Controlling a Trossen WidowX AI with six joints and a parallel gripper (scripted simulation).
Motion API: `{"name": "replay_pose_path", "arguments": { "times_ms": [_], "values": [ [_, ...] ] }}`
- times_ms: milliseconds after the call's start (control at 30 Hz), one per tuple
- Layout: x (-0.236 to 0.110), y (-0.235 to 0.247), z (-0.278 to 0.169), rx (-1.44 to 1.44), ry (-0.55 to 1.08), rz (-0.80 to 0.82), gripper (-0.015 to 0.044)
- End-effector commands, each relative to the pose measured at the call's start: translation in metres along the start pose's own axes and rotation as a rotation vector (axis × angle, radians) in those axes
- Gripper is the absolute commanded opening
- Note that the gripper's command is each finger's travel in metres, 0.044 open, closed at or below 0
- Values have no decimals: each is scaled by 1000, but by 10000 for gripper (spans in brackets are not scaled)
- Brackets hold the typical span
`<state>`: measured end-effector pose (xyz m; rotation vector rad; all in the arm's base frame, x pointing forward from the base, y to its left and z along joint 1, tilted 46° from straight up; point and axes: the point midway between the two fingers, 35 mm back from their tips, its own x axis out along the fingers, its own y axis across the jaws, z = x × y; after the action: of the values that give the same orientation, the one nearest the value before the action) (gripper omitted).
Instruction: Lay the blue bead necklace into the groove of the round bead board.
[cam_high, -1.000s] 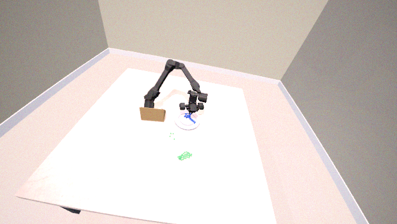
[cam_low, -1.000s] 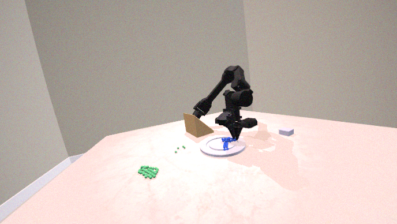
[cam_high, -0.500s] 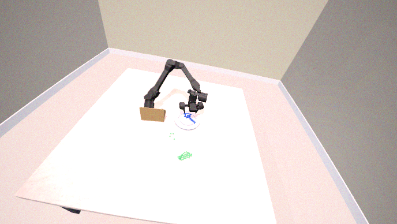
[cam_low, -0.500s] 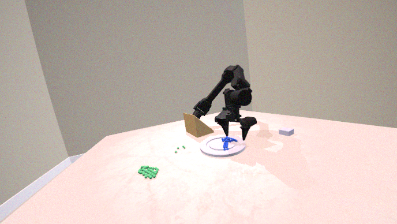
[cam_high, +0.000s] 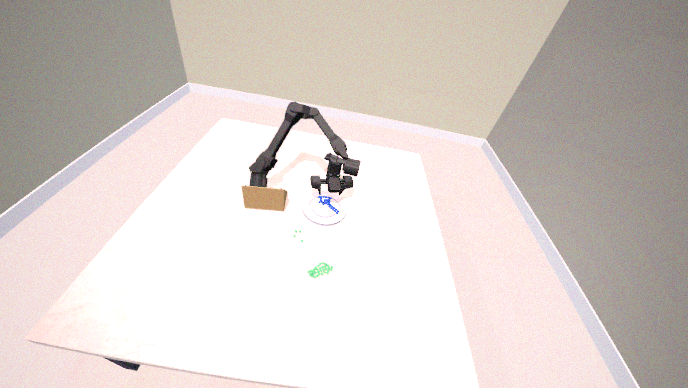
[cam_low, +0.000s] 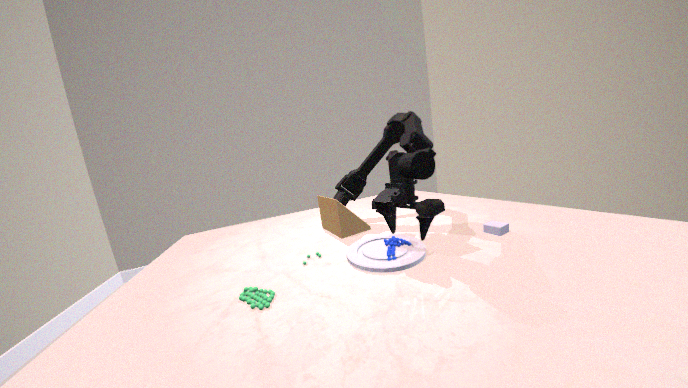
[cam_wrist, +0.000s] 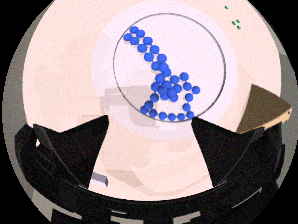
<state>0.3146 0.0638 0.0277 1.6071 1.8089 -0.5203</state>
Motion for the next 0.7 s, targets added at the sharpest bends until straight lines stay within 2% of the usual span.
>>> {"name": "replay_pose_path", "arguments": {
  "times_ms": [0, 467, 667],
  "values": [
    [-1, 0, 0, -2, -3, 0, 440],
    [-1, 0, 0, -2, -3, 0, 440],
    [-19, -31, 9, -197, -5, -2, 282]
  ]
}}
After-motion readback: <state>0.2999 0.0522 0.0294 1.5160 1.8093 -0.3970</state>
